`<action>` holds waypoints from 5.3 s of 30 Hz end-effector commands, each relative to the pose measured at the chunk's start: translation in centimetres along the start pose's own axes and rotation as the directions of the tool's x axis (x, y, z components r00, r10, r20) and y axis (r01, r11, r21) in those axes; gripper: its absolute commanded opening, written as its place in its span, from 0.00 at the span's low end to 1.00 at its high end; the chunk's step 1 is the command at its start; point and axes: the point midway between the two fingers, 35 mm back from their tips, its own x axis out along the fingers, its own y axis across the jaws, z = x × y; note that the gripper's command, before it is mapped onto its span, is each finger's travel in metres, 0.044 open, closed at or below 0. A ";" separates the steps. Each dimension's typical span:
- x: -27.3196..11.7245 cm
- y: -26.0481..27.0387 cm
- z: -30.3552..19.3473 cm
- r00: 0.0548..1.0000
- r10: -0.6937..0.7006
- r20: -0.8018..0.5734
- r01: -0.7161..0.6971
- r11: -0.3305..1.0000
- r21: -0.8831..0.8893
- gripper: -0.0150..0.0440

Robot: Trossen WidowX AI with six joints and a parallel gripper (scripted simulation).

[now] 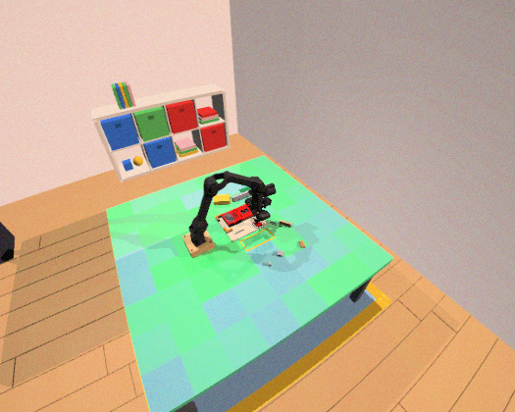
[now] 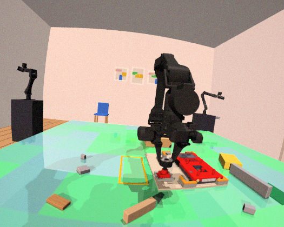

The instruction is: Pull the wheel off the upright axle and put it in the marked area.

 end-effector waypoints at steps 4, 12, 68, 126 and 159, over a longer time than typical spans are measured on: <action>-0.8 0.0 0.2 1.000 0.000 0.015 0.000 1.000 0.000 0.25; -1.0 0.0 0.2 1.000 0.000 0.015 0.000 1.000 0.000 0.25; -5.0 -5.4 -2.8 1.000 -0.008 0.018 0.009 1.000 -0.013 0.25; 0.1 -9.6 -5.7 1.000 -0.008 0.013 0.008 1.000 0.000 0.76; -5.7 -5.9 -14.0 1.000 -0.006 0.009 0.006 1.000 -0.001 1.00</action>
